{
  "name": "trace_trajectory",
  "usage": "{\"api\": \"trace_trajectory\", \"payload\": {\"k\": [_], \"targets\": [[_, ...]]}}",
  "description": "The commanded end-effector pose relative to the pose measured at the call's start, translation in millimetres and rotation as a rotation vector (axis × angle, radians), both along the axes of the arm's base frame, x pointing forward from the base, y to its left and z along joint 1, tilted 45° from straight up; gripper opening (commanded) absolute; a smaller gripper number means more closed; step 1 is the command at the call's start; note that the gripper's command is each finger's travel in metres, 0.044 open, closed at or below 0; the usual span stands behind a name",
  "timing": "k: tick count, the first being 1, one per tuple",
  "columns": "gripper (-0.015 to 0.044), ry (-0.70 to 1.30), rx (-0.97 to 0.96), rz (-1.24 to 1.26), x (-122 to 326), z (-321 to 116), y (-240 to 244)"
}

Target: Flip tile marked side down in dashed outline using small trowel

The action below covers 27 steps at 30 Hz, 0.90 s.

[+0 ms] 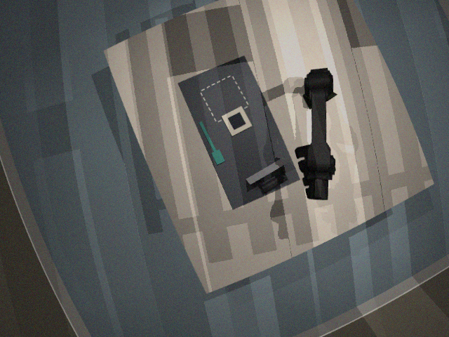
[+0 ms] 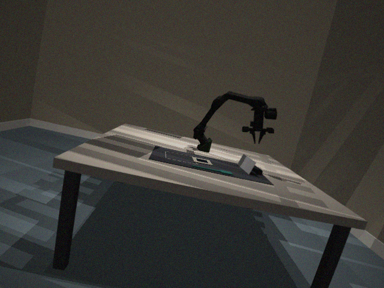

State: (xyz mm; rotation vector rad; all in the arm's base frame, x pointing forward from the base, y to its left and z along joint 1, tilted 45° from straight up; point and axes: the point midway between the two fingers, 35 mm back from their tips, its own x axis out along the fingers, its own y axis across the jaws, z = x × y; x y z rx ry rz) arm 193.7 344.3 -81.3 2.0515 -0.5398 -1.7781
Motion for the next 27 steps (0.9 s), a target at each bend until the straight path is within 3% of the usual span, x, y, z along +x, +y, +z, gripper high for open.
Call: {"api": "trace_trajectory", "payload": {"k": [1,10,27], "targets": [[0.01,0.023,-0.068,0.075,8,-16,-8],[0.01,0.115,-0.239,0.248,23,-58,-33],[0.01,0.116,-0.243,0.252,30,-54,-50]]}}
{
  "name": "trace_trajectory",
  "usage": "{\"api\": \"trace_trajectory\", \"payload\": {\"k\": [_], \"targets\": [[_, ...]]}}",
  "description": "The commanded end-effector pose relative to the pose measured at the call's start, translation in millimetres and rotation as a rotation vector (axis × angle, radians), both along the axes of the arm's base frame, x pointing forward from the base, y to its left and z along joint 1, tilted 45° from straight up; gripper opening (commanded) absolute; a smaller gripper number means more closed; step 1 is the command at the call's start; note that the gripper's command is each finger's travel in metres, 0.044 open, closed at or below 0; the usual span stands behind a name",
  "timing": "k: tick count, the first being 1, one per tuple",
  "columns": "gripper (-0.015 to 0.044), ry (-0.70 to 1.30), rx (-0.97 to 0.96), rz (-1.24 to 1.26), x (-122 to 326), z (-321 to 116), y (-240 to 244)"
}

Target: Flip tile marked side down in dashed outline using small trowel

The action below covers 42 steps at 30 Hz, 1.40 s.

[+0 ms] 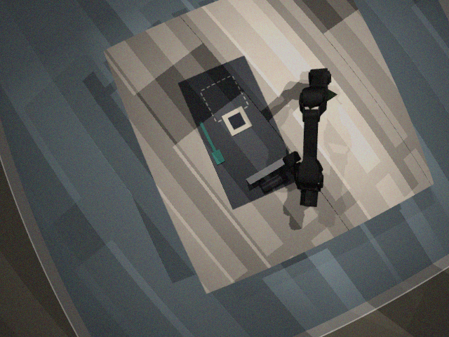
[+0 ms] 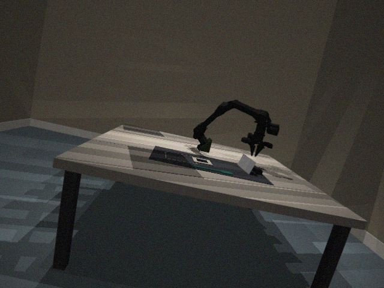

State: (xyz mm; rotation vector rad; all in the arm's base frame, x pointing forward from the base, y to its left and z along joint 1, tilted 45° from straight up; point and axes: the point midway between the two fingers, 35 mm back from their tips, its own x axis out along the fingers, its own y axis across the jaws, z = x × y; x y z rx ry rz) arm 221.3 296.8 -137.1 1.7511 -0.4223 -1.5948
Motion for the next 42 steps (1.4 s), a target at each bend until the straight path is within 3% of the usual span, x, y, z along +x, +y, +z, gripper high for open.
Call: {"api": "trace_trajectory", "payload": {"k": [1,42], "targets": [[0.01,-0.004,0.0,0.005,3,3,-4],[0.01,-0.005,-0.005,0.005,15,33,-52]]}}
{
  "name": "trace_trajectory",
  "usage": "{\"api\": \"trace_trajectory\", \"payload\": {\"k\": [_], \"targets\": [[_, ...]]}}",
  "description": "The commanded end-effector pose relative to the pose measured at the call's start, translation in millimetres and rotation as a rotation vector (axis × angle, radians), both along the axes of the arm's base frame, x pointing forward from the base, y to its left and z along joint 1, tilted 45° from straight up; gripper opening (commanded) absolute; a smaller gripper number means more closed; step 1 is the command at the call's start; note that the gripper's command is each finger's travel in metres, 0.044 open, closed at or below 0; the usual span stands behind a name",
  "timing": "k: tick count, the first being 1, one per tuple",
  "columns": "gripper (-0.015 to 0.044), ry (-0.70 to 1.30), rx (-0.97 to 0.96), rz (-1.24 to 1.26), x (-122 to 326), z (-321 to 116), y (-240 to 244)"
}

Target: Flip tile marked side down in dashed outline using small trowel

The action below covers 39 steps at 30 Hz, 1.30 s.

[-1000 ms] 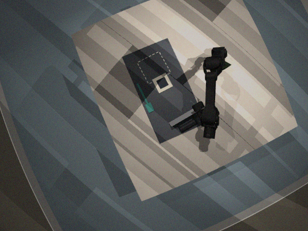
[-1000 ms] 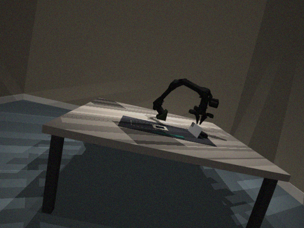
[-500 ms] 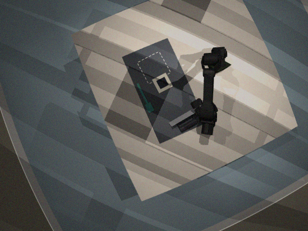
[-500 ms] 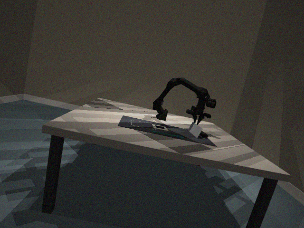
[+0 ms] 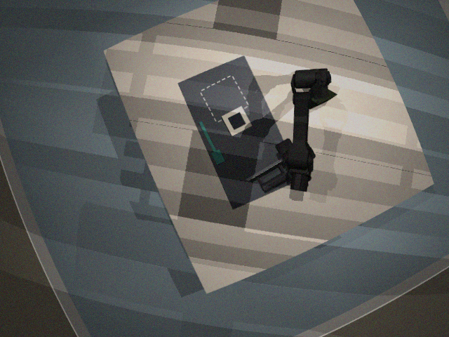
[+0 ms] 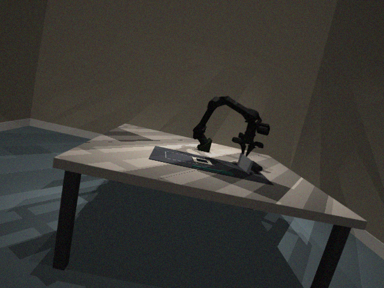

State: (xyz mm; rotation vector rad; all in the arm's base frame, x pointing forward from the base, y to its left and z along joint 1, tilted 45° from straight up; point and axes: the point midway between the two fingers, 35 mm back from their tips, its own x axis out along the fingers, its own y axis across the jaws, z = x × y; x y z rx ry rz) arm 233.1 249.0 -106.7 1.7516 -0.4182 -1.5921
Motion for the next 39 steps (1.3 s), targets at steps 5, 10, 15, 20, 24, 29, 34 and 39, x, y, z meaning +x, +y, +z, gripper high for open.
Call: {"api": "trace_trajectory", "payload": {"k": [5,10,15,20,24,29,34,39], "targets": [[0.01,-0.005,-0.006,0.001,5,8,-10],[0.01,-0.005,-0.007,0.001,7,13,-15],[0.01,-0.005,-0.007,0.001,9,18,-20],[0.01,-0.005,-0.008,0.001,10,24,-26],[0.01,-0.005,-0.009,0.001,12,29,-30],[0.01,-0.005,-0.009,0.001,14,34,-36],[0.01,-0.005,-0.01,0.001,16,40,-42],[0.01,0.0,-0.01,-0.004,15,39,-42]]}}
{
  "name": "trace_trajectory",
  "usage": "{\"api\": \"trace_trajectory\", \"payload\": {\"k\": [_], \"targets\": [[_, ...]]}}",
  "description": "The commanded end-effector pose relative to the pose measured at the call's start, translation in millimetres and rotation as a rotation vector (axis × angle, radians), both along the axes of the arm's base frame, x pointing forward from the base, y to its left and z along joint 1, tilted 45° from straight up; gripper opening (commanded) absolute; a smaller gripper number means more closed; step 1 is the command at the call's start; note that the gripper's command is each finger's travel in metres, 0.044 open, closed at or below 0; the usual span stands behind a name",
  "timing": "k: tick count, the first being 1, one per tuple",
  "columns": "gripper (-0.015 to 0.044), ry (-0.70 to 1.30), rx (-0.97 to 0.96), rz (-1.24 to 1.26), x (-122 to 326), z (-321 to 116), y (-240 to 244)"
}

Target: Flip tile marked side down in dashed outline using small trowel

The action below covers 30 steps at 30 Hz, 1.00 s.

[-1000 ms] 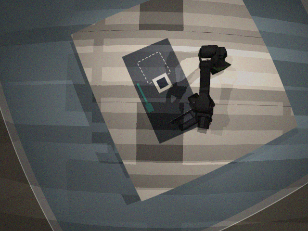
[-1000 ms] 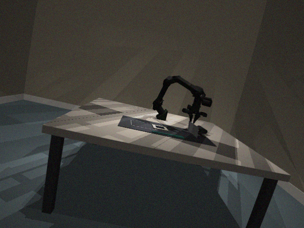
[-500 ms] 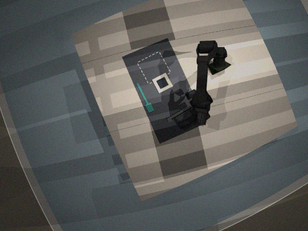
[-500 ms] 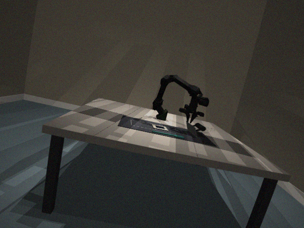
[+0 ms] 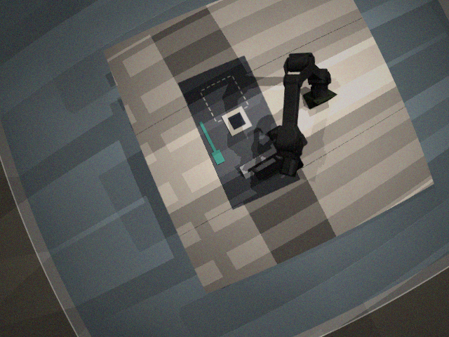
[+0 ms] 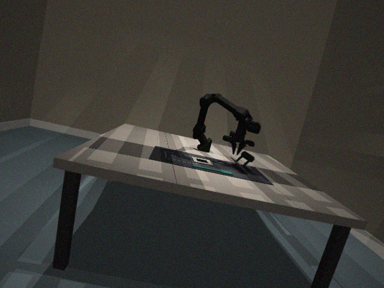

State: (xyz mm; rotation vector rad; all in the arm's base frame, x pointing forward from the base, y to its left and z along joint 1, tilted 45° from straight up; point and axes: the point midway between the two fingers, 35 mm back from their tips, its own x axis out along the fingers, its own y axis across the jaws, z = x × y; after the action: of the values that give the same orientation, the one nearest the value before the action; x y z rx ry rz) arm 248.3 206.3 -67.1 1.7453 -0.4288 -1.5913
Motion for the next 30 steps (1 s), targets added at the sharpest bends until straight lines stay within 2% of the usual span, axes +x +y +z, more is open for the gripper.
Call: {"api": "trace_trajectory", "payload": {"k": [1,8,30], "targets": [[0.01,0.0,0.0,0.0,0,0,0],[0.01,0.0,0.0,0.0,0,-1,2],[0.01,-0.004,0.006,0.005,-23,-45,73]]}}
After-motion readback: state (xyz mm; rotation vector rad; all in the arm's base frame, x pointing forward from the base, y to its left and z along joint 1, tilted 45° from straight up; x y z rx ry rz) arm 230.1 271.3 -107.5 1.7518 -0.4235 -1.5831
